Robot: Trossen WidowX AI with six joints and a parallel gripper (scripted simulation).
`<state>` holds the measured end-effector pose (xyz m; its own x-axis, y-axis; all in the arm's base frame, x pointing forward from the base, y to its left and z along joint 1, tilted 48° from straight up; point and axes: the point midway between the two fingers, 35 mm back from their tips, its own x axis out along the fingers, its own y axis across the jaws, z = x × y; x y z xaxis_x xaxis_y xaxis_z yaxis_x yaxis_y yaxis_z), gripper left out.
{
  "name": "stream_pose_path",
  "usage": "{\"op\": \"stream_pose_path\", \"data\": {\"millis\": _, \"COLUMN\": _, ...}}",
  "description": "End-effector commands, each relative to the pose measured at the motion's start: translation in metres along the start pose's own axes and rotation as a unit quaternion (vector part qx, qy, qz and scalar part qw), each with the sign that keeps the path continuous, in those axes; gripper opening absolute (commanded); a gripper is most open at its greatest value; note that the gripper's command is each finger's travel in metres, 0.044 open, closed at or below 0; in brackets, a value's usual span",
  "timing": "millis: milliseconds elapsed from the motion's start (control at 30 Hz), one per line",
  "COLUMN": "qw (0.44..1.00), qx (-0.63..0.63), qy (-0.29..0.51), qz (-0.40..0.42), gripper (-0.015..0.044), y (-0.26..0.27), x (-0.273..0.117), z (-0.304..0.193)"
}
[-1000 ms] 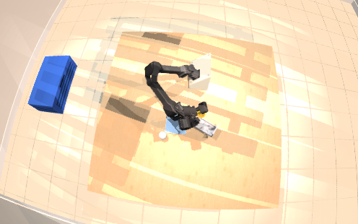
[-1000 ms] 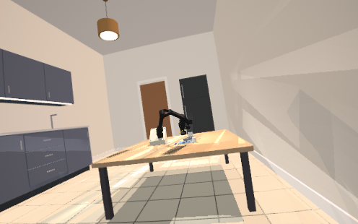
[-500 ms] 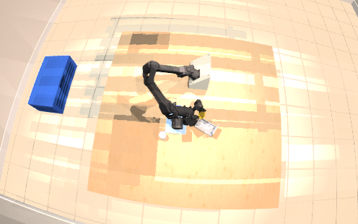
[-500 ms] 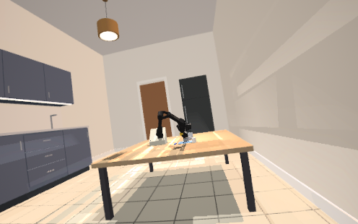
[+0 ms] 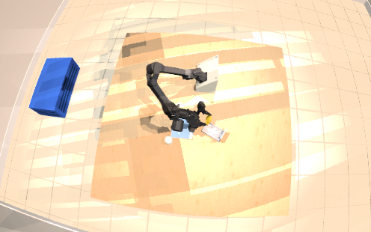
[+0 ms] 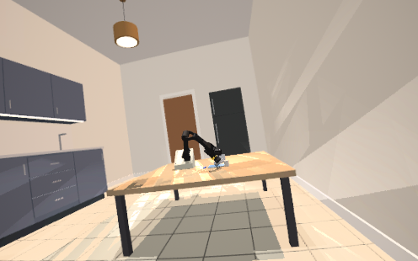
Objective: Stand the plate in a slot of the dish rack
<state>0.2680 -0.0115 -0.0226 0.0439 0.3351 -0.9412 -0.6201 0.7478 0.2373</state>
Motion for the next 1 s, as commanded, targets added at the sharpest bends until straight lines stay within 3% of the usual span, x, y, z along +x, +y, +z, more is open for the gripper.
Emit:
{"op": "stream_pose_path", "data": {"millis": 0, "qw": 0.998, "qx": -0.049, "qy": -0.041, "qz": -0.004, "gripper": 0.0, "y": -0.003, "x": -0.004, "z": -0.002}}
{"op": "stream_pose_path", "data": {"millis": 600, "qw": 0.947, "qx": -0.254, "qy": -0.178, "qz": -0.077, "gripper": 0.0, "y": -0.016, "x": -0.019, "z": -0.013}}
{"op": "stream_pose_path", "data": {"millis": 967, "qw": 0.899, "qx": -0.35, "qy": -0.223, "qz": -0.141, "gripper": 0.0, "y": -0.021, "x": -0.03, "z": -0.02}}
